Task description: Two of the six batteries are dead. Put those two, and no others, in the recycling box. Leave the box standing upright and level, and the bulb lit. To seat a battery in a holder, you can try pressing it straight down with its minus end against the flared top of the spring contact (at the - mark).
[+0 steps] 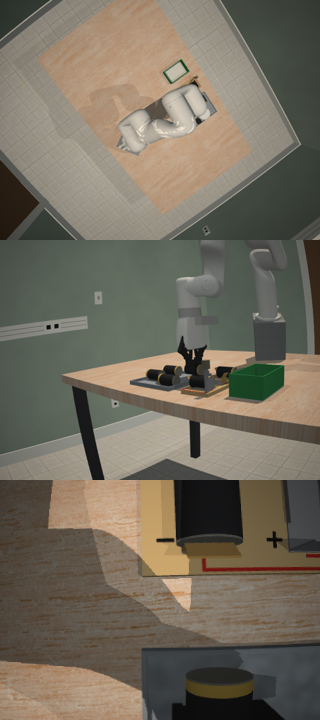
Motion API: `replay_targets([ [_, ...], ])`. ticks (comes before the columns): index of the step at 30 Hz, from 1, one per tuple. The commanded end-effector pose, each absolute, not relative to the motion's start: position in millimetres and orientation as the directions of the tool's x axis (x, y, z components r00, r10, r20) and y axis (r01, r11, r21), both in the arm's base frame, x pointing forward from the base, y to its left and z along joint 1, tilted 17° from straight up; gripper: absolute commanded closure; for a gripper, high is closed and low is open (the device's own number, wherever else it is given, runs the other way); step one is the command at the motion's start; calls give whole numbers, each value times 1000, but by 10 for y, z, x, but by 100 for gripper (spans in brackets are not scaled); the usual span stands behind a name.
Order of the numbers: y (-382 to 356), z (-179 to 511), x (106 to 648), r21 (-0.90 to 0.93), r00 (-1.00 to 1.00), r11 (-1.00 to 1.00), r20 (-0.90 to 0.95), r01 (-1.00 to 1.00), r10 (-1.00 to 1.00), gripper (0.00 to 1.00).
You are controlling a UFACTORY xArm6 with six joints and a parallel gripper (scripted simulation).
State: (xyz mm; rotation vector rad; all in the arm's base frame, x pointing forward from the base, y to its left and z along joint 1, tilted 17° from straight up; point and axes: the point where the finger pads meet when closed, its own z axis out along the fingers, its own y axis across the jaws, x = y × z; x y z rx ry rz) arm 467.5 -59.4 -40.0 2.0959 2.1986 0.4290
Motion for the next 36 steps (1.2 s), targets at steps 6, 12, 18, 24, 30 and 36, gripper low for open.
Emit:
replay_targets([
  [6,-648,-63,4611,253,-65,28,136,967,989,72],
  [12,-649,-62,4611,253,-65,28,136,967,989,72],
  [18,-686,179,4549,253,-65,28,136,967,989,72],
  [24,-755,628,4433,253,-65,28,136,967,989,72],
  [30,-765,689,4417,253,-65,28,136,967,989,72],
  [36,-765,689,4417,253,-62,26,137,967,989,72],
])
